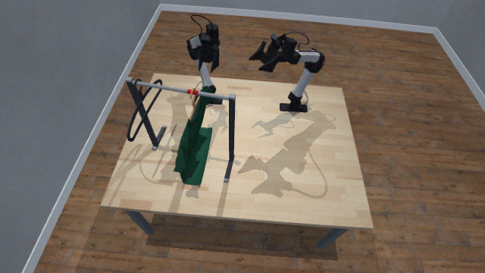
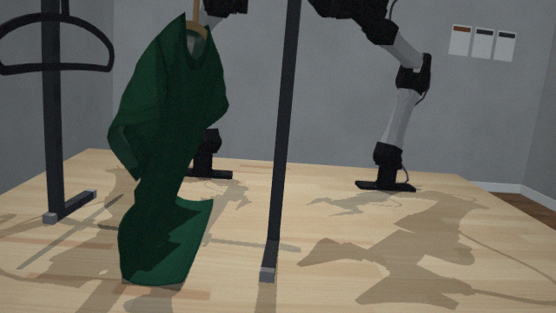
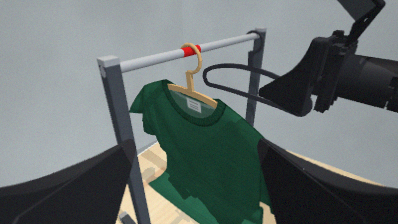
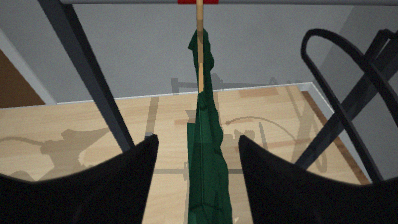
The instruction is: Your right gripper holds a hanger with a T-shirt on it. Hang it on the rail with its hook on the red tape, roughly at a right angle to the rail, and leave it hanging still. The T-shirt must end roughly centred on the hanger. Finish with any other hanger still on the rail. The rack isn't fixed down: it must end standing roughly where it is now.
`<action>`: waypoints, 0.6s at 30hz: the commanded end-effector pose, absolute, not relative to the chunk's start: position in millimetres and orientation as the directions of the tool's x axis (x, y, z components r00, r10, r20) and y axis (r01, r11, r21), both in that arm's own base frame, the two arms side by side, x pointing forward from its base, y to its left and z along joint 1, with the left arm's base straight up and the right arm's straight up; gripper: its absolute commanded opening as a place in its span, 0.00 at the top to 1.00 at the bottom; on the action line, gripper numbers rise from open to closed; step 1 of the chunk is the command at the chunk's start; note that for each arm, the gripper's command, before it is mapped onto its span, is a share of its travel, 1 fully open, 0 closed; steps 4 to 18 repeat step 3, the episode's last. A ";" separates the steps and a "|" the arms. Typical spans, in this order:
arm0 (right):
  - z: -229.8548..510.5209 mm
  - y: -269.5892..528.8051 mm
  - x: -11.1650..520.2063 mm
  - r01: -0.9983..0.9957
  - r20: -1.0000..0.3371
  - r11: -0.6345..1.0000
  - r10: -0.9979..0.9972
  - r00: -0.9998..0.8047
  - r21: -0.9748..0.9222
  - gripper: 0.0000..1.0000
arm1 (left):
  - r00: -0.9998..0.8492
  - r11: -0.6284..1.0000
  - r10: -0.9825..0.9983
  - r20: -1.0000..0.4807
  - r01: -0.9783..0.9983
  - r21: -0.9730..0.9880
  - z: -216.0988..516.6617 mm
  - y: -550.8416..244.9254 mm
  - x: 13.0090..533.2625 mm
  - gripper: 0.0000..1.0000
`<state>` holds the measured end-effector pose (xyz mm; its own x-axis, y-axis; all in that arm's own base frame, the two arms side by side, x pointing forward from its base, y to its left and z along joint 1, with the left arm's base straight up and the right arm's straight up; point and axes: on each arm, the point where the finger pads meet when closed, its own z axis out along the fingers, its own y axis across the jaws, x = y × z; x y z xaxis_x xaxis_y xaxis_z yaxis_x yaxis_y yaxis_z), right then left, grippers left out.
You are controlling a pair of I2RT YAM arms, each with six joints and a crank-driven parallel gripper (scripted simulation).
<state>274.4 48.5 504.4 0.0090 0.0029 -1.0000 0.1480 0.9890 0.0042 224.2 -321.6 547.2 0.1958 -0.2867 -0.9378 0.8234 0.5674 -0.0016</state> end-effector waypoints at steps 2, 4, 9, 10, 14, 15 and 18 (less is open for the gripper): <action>498.7 47.9 274.5 0.154 -1.000 0.988 -0.007 -0.008 -0.008 0.31 | 0.237 0.562 -0.344 -0.909 0.827 0.004 575.8 -314.7 215.3 0.00; 498.7 47.9 274.5 0.154 -1.000 0.988 -0.007 -0.008 -0.008 0.31 | 0.237 0.562 -0.344 -0.909 0.827 0.004 575.8 -314.7 215.3 0.00; 498.7 47.9 274.5 0.154 -1.000 0.988 -0.007 -0.008 -0.008 0.31 | 0.237 0.562 -0.344 -0.909 0.827 0.004 575.8 -314.7 215.3 0.00; 498.7 47.9 274.5 0.154 -1.000 0.988 -0.007 -0.008 -0.008 0.31 | 0.237 0.562 -0.344 -0.909 0.827 0.004 575.8 -314.7 215.3 0.00; 498.7 47.9 274.5 0.154 -1.000 0.988 -0.007 -0.008 -0.008 0.31 | 0.237 0.562 -0.344 -0.909 0.827 0.004 575.8 -314.7 215.3 0.00; 498.7 47.9 274.5 0.154 -1.000 0.988 -0.007 -0.008 -0.008 0.31 | 0.237 0.562 -0.344 -0.909 0.827 0.004 575.8 -314.7 215.3 0.00; 498.7 47.9 274.5 0.154 -1.000 0.988 -0.007 -0.008 -0.008 0.31 | 0.237 0.562 -0.344 -0.909 0.827 0.004 575.8 -314.7 215.3 0.00</action>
